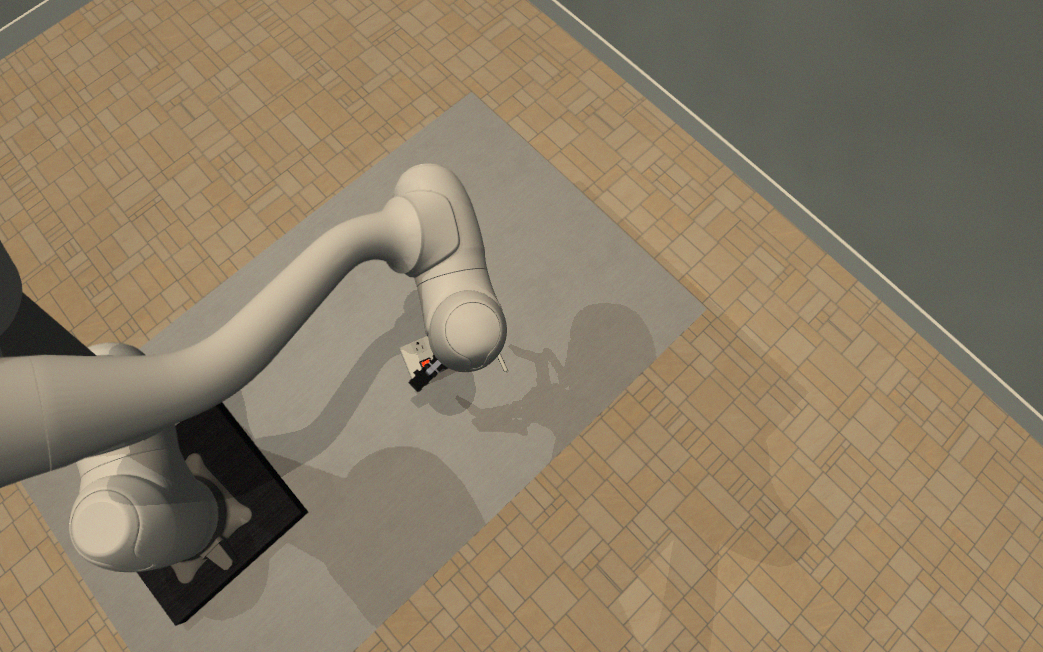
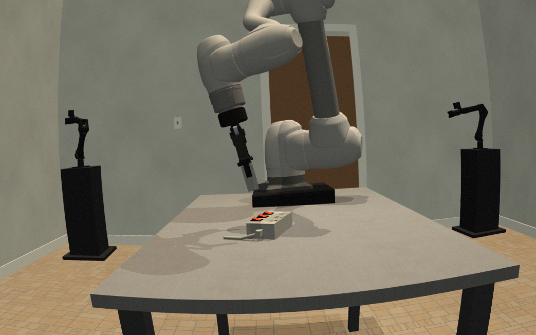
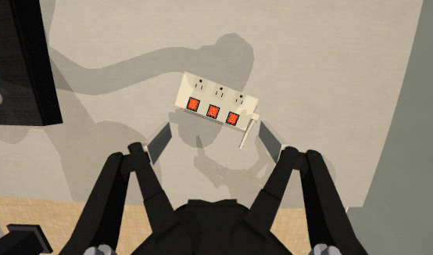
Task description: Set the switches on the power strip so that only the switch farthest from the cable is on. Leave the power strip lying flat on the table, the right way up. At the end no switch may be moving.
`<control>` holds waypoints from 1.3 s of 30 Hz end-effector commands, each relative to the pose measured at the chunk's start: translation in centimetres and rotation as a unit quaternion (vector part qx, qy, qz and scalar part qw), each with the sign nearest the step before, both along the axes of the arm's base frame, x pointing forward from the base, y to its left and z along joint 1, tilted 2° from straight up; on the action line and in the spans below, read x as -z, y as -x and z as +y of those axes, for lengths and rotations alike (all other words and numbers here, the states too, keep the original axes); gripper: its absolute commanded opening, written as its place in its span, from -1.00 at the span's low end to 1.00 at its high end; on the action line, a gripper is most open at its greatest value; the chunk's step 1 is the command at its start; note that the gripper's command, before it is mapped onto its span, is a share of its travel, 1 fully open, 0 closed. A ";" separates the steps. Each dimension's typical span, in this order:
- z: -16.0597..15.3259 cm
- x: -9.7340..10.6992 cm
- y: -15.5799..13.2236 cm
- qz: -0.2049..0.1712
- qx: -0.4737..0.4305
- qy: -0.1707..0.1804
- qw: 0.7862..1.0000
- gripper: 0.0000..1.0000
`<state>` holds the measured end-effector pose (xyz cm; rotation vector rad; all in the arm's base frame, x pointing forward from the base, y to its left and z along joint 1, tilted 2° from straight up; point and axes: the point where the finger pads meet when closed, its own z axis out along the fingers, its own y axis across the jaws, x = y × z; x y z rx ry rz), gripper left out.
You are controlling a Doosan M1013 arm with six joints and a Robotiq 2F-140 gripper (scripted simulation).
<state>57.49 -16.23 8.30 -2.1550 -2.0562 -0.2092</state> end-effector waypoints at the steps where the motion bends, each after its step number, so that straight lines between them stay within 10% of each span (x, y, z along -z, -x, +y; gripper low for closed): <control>1: 0.0 0.0 0.0 0.000 0.000 0.000 1.000 1.00; 14: 0.3 -0.9 0.0 0.006 0.002 0.025 1.000 1.00; 20: 1.2 -4.7 -0.5 0.005 0.017 0.122 0.992 1.00; 39: 1.2 -4.5 -0.5 0.003 -0.011 0.123 0.992 1.00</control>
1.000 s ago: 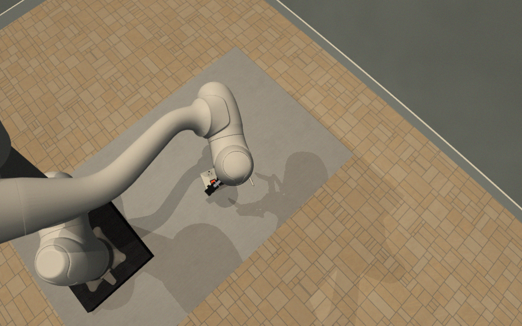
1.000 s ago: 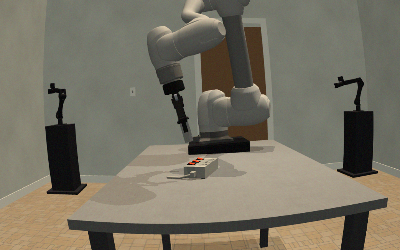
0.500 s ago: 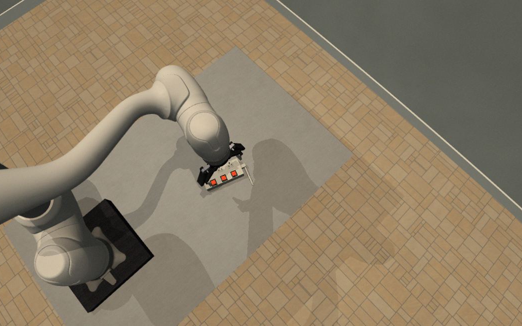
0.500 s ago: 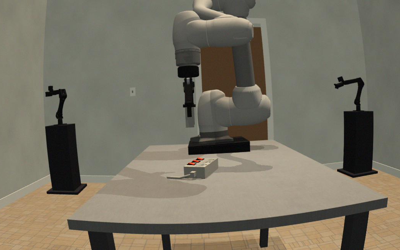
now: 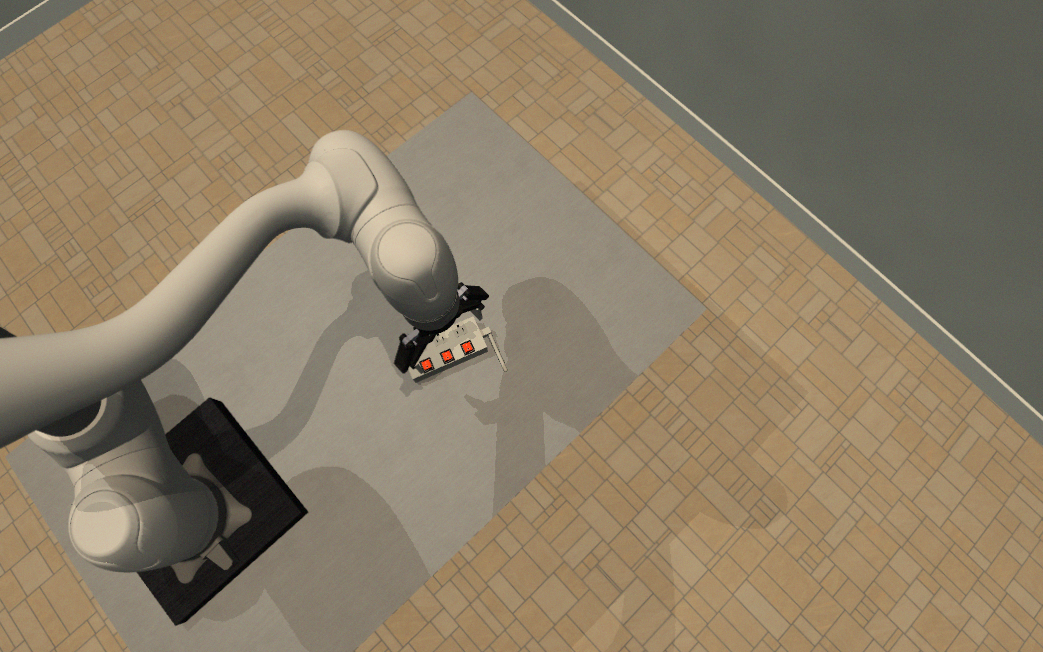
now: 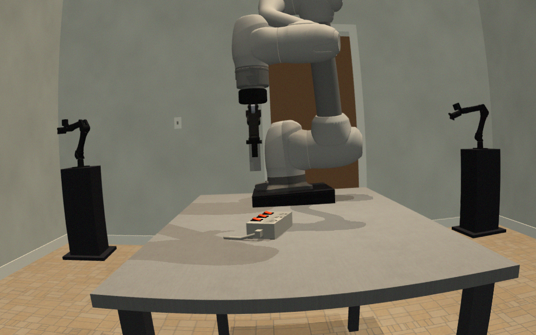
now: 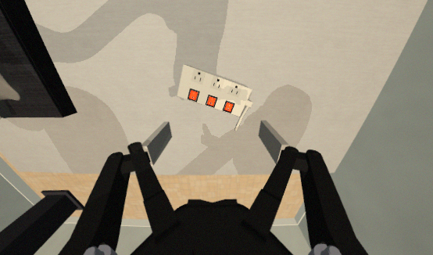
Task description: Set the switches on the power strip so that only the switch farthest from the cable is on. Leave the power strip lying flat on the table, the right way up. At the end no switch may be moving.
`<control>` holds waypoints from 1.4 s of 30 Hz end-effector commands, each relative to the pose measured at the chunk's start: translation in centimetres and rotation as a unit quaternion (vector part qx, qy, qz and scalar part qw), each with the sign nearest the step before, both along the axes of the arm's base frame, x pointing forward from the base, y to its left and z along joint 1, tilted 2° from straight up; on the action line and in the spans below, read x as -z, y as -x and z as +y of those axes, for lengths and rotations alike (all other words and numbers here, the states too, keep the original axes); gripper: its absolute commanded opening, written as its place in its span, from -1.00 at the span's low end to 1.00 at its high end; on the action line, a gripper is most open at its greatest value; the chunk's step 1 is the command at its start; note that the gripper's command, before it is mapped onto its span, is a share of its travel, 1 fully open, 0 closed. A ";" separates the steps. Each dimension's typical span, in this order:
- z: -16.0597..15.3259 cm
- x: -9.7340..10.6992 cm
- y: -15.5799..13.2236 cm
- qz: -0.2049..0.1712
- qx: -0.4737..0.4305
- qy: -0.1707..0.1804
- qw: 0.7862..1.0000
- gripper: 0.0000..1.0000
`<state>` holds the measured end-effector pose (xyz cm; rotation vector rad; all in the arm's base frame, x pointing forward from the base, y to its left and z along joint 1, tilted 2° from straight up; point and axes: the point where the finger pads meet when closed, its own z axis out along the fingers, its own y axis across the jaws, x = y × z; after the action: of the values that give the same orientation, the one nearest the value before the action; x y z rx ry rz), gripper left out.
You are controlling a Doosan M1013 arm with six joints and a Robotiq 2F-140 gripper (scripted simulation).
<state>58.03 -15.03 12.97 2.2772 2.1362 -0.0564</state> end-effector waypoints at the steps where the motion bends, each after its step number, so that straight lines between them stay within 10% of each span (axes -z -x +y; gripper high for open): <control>1: 0.0 0.3 0.1 0.002 -0.041 -0.001 0.999 1.00; 9: 0.2 2.5 0.6 0.012 -0.254 -0.003 0.967 1.00; 20: 0.4 5.0 1.2 0.025 -0.575 -0.012 0.818 1.00; 21: 0.4 5.0 1.2 0.025 -0.575 -0.012 0.818 -1.00; 42: 0.4 5.0 1.2 0.025 -0.575 -0.012 0.818 -1.00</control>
<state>56.78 -14.67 7.93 0.6387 3.0902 -0.0612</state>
